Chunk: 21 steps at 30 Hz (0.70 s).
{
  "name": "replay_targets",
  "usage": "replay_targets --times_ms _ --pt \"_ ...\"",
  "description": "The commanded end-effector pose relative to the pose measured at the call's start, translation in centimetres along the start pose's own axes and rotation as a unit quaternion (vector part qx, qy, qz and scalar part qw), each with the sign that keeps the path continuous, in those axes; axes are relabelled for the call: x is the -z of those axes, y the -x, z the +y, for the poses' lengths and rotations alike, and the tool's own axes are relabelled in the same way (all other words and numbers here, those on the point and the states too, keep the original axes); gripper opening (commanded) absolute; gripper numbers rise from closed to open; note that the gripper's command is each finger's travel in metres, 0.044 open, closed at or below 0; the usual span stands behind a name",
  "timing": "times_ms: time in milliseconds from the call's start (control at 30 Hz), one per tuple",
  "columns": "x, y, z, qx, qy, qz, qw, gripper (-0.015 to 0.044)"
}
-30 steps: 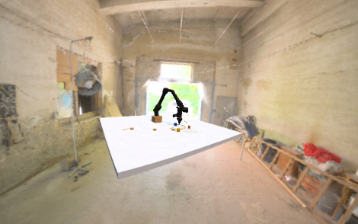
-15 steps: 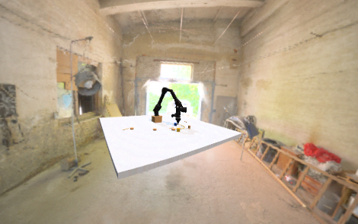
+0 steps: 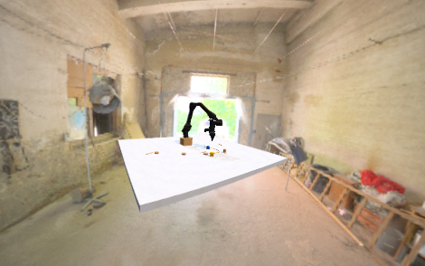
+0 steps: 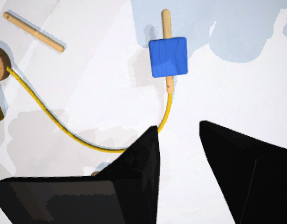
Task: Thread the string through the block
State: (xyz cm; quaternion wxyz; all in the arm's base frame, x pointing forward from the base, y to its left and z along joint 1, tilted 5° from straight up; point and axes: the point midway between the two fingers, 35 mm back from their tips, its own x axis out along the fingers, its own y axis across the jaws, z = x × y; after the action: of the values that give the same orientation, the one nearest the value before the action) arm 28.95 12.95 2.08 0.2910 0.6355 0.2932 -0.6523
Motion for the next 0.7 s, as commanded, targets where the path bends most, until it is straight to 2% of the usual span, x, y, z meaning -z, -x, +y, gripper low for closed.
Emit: replay_targets --times_ms 0,100,200,333,500,667 --pt "-0.3 0.8 -0.2 0.002 -0.001 -0.005 1.0 0.0123" --pt "0.0 0.5 0.1 -0.002 0.033 0.003 0.999 0.0123" --pt "-0.5 0.6 0.0 -0.002 0.17 0.001 0.985 0.0123" --pt "-1.3 0.6 0.0 -0.001 0.358 -0.002 0.934 0.0123" --pt "-2.2 0.6 0.0 0.002 0.574 -0.005 0.819 0.0123" --pt "-3.1 0.6 -0.1 0.007 0.755 -0.006 0.656 0.0123"
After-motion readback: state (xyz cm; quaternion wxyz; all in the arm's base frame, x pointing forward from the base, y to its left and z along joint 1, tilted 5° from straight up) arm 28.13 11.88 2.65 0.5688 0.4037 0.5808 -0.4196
